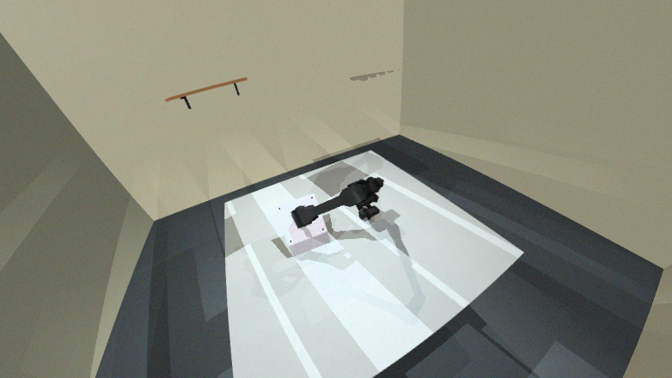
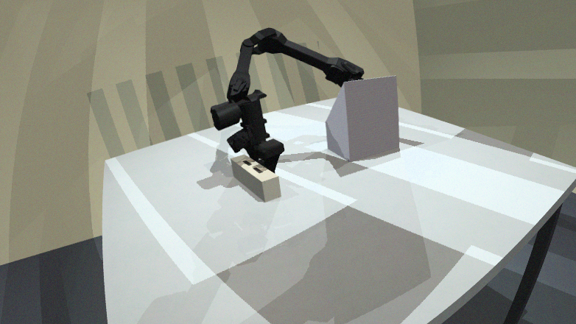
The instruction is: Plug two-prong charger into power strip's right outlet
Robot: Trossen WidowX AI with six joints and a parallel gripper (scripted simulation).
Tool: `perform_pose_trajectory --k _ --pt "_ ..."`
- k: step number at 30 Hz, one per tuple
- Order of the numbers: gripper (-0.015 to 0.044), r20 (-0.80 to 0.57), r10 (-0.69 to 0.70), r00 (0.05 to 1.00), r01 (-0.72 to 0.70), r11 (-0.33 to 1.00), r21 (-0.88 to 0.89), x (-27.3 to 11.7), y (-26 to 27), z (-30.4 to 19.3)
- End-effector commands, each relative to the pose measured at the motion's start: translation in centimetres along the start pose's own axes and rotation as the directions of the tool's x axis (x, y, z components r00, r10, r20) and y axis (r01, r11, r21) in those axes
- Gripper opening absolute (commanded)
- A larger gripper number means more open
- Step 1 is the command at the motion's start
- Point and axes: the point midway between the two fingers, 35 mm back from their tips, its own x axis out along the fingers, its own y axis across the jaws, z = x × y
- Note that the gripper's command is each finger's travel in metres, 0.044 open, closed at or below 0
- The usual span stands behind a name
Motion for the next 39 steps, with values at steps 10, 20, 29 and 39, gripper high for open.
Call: perform_pose_trajectory --k 10,20,29,39 --pt "0.044 0.001 -0.003 1.0 0.003 1.0 0.0 0.1 0.06 -0.53" --pt "0.044 0.004 -0.004 1.0 0.004 1.0 0.002 0.13 0.07 -0.84" --pt "0.044 0.006 -0.005 1.0 0.005 1.0 0.004 0.15 0.08 -1.13" --pt "0.044 0.007 -0.005 1.0 0.005 1.0 0.004 0.16 0.08 -1.24"
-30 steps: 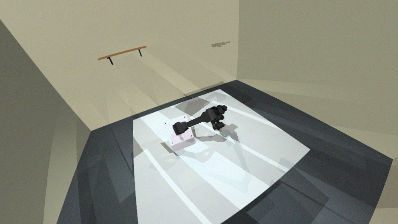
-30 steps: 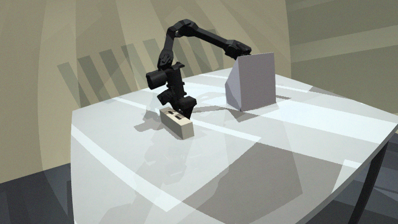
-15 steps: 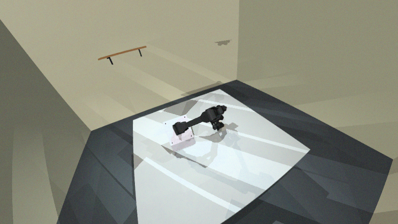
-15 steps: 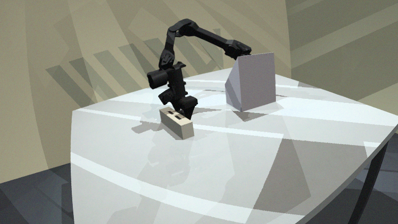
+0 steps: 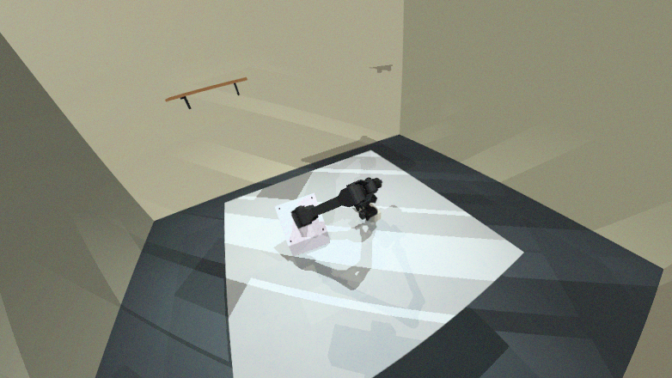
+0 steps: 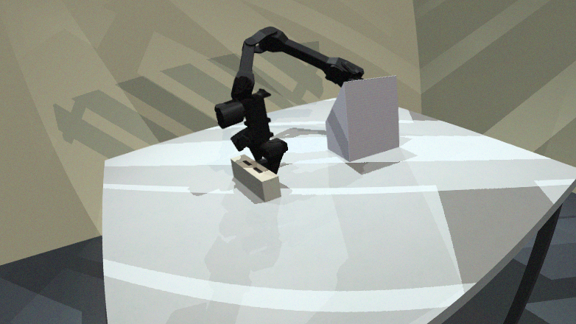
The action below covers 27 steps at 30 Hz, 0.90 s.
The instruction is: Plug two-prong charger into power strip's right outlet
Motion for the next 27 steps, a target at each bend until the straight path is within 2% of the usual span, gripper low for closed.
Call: perform_pose_trajectory --k 1,27 --pt "0.044 -0.003 -0.003 1.0 0.003 1.0 -0.005 0.1 0.0 -0.2" --pt "0.044 -0.004 -0.003 1.0 0.003 1.0 -0.006 0.2 0.0 -2.5"
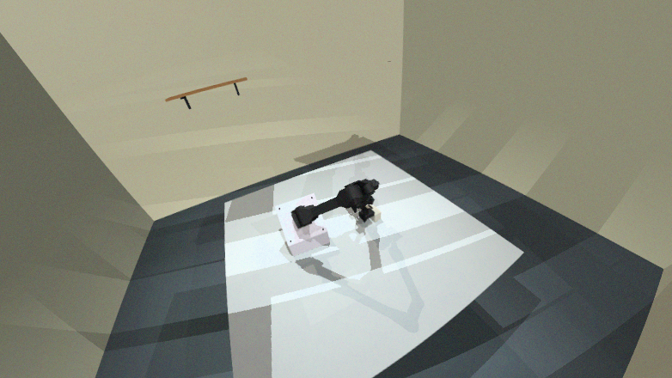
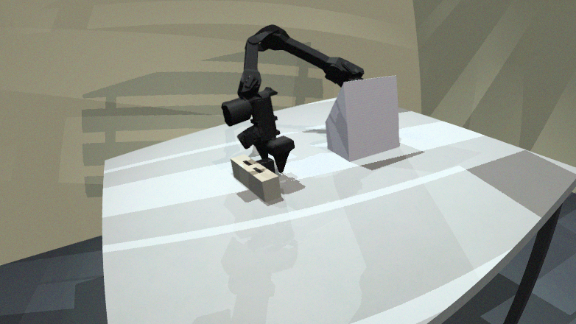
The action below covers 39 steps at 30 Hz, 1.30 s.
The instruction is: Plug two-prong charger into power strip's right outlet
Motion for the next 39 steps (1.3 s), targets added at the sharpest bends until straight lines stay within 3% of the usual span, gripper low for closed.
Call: perform_pose_trajectory --k 1,35,39 --pt "0.044 -0.005 -0.003 1.0 0.003 1.0 -0.007 0.1 0.0 -0.6" --pt "0.044 -0.007 -0.004 1.0 0.003 1.0 -0.009 0.3 0.1 -4.1" --pt "0.044 0.142 0.011 0.99 -0.011 1.0 -0.005 -1.3 0.4 -3.0"
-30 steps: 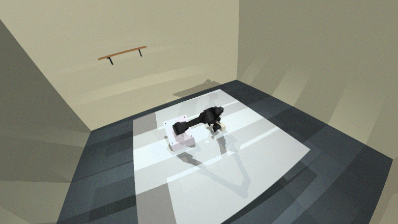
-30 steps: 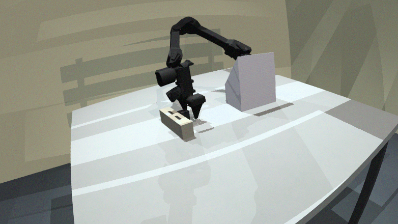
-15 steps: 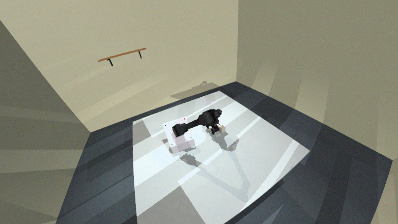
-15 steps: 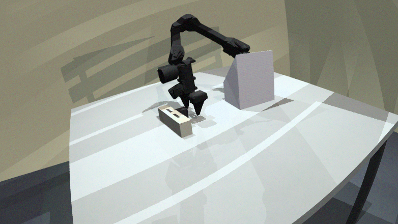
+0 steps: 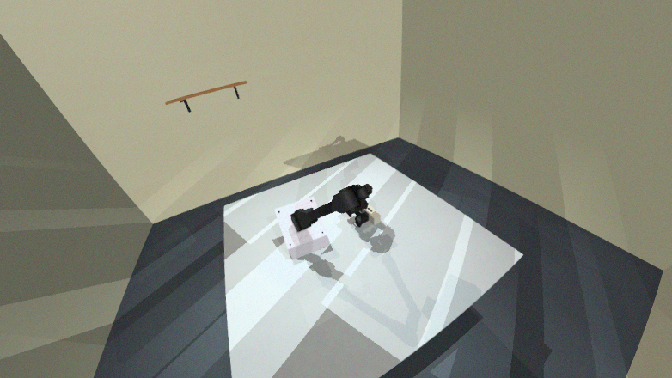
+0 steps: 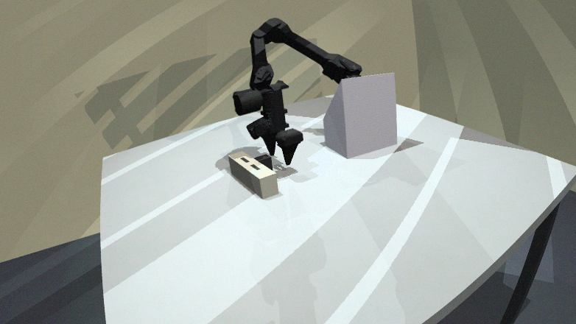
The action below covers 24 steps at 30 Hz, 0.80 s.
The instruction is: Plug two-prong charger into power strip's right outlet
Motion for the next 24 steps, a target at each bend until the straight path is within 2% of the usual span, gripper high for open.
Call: perform_pose_trajectory --k 1,6,8,24 --pt "0.044 0.144 0.013 0.99 -0.011 1.0 -0.014 -1.8 0.4 0.5" --pt "0.044 0.436 0.013 0.9 -0.005 1.0 -0.02 -5.8 0.5 1.3" --pt "0.044 0.504 0.009 0.864 0.001 1.0 -0.019 -6.9 0.3 1.3" --pt "0.044 0.512 0.008 0.859 0.002 1.0 -0.019 -7.1 0.3 1.3"
